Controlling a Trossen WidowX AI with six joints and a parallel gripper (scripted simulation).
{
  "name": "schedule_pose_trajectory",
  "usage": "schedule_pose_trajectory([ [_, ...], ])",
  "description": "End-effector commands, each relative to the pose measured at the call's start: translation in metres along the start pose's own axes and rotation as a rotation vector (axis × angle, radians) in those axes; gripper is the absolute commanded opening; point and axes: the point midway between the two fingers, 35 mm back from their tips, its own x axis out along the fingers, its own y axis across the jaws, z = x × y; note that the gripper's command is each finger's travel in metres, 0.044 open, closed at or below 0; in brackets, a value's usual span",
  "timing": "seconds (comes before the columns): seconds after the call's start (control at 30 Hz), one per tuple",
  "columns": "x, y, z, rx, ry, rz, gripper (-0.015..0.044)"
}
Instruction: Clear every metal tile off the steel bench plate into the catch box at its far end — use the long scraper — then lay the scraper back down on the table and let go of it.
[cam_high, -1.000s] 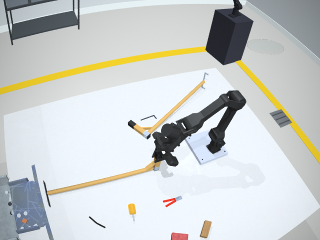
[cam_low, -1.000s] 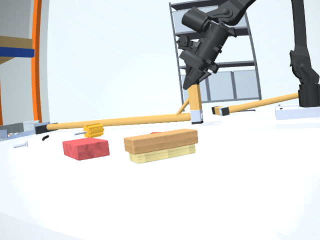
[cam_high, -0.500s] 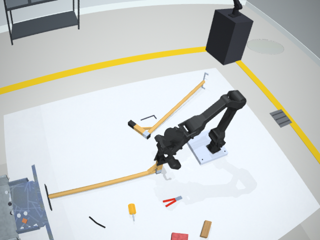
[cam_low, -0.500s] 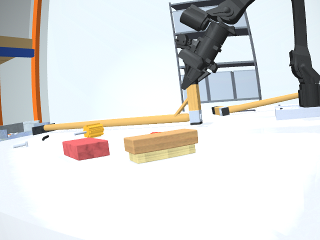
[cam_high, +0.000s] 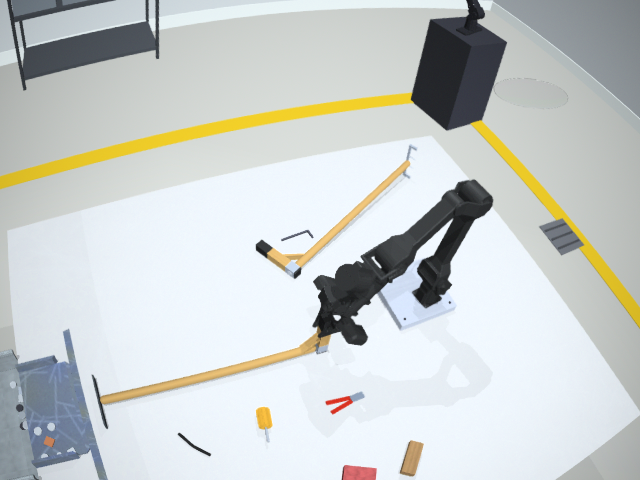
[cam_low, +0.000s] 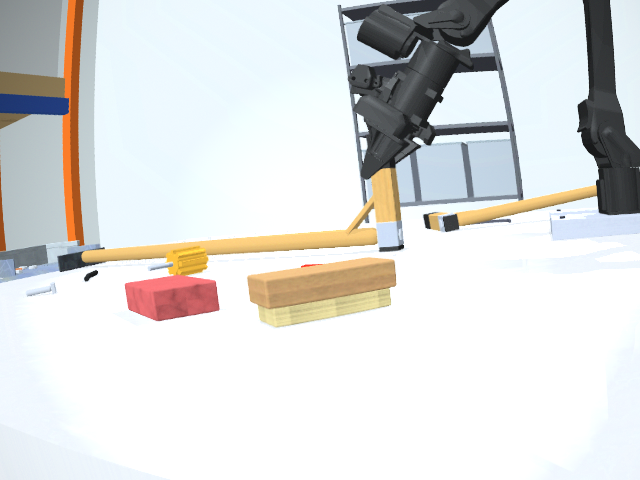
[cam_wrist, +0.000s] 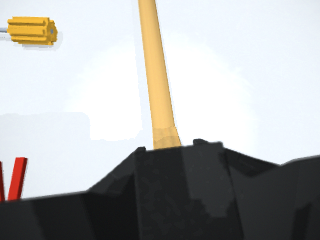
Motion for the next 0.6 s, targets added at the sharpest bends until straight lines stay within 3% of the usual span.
schedule_pose_trajectory([
  [0.0,-0.003,0.007,0.0,-0.004,-0.006,0.007,0.0],
  [0.57,0.0,0.018,0.005,-0.007,-0.006,0.012,0.0],
])
